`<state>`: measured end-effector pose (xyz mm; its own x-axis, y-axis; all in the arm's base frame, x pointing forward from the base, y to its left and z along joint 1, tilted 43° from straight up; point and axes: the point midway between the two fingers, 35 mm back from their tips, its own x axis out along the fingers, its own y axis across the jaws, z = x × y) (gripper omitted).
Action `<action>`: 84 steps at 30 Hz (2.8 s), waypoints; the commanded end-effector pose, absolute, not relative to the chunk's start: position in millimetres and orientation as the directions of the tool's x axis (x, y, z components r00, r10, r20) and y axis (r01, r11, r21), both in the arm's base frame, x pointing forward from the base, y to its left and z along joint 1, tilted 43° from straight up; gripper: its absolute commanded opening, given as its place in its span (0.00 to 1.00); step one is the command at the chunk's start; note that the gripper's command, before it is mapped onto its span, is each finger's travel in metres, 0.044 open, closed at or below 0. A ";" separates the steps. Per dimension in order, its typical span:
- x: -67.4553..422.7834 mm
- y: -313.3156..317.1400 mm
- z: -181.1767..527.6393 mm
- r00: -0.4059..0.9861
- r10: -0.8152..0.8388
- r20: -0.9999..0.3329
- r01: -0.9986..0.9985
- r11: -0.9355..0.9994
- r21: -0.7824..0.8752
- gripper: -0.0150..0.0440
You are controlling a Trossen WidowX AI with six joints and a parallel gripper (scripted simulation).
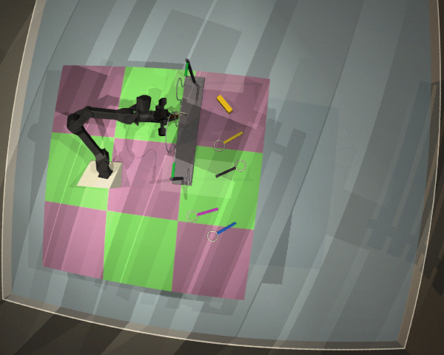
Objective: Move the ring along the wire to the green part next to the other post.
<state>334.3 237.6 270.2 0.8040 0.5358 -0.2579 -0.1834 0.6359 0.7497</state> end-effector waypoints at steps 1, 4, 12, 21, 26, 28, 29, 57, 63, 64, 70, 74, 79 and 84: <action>334.7 232.8 267.2 0.805 0.532 -0.262 -0.189 0.649 0.737 0.00; 335.1 229.9 264.3 0.805 0.529 -0.266 -0.190 0.656 0.731 0.00; 336.1 222.0 256.5 0.807 0.522 -0.277 -0.192 0.674 0.713 0.00; 337.6 210.4 245.6 0.809 0.505 -0.300 -0.196 0.713 0.673 0.00; 338.7 201.5 237.9 0.812 0.488 -0.321 -0.201 0.749 0.631 0.00; 339.2 197.3 234.7 0.813 0.479 -0.331 -0.203 0.766 0.610 0.00; 339.5 195.1 233.0 0.813 0.474 -0.337 -0.204 0.775 0.598 0.00; 351.5 100.6 203.9 0.846 0.220 -0.486 -0.232 0.972 0.036 0.00; 354.6 76.7 206.3 0.855 0.147 -0.498 -0.232 0.966 -0.113 0.00; 355.1 72.8 207.0 0.857 0.134 -0.498 -0.231 0.963 -0.138 0.00; 358.1 49.7 213.6 0.866 0.061 -0.496 -0.228 0.931 -0.284 0.00; 360.1 34.9 219.8 0.872 0.012 -0.489 -0.225 0.898 -0.378 0.00; 362.4 17.5 229.8 0.880 -0.047 -0.473 -0.219 0.843 -0.491 0.00; 364.6 1.5 241.8 0.887 -0.103 -0.450 -0.211 0.776 -0.595 0.00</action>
<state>363.2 11.3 233.4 0.8821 -0.0669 -0.4663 -0.2228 0.8129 -0.5381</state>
